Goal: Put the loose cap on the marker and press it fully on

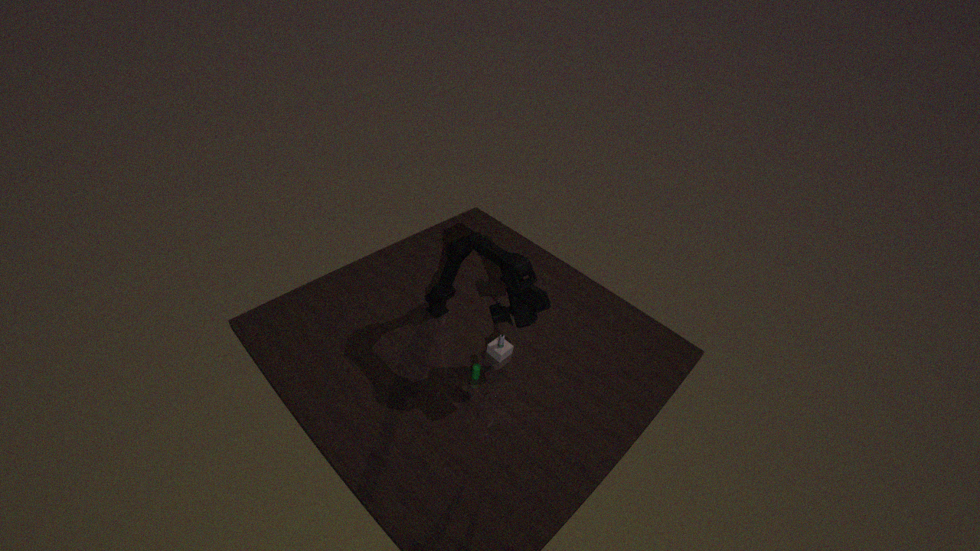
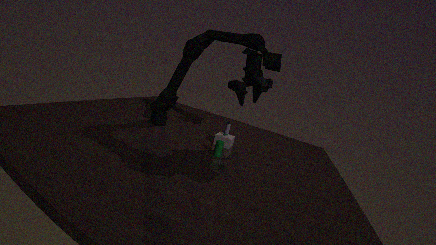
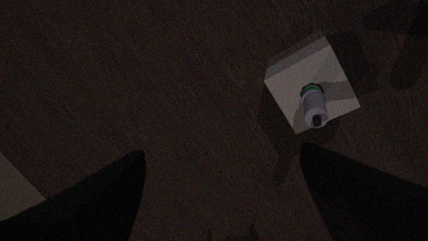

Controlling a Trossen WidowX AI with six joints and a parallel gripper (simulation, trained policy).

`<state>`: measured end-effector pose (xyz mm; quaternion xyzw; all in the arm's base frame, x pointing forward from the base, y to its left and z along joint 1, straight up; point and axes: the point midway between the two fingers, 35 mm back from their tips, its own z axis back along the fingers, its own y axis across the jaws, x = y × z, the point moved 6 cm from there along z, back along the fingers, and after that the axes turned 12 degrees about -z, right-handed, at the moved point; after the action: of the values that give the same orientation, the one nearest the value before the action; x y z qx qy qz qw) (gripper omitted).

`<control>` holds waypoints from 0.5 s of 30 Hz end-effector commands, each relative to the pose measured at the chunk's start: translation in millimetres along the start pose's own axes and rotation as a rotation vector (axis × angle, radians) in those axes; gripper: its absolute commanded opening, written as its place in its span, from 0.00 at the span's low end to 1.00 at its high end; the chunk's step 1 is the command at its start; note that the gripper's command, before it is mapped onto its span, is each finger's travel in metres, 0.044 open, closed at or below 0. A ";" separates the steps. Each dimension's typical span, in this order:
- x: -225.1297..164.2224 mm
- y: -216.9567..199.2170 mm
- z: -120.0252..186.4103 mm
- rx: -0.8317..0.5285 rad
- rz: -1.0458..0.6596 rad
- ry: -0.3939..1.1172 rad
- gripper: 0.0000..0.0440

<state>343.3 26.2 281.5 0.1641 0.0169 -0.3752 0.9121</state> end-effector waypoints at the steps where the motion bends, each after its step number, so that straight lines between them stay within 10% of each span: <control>1: 10.3 -7.5 2.7 -0.016 -0.015 -0.019 0.76; 15: 41.8 -35.1 4.7 -0.081 -0.085 -0.058 0.76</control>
<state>348.0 -18.3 271.7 0.1257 0.0133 -0.4135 0.9017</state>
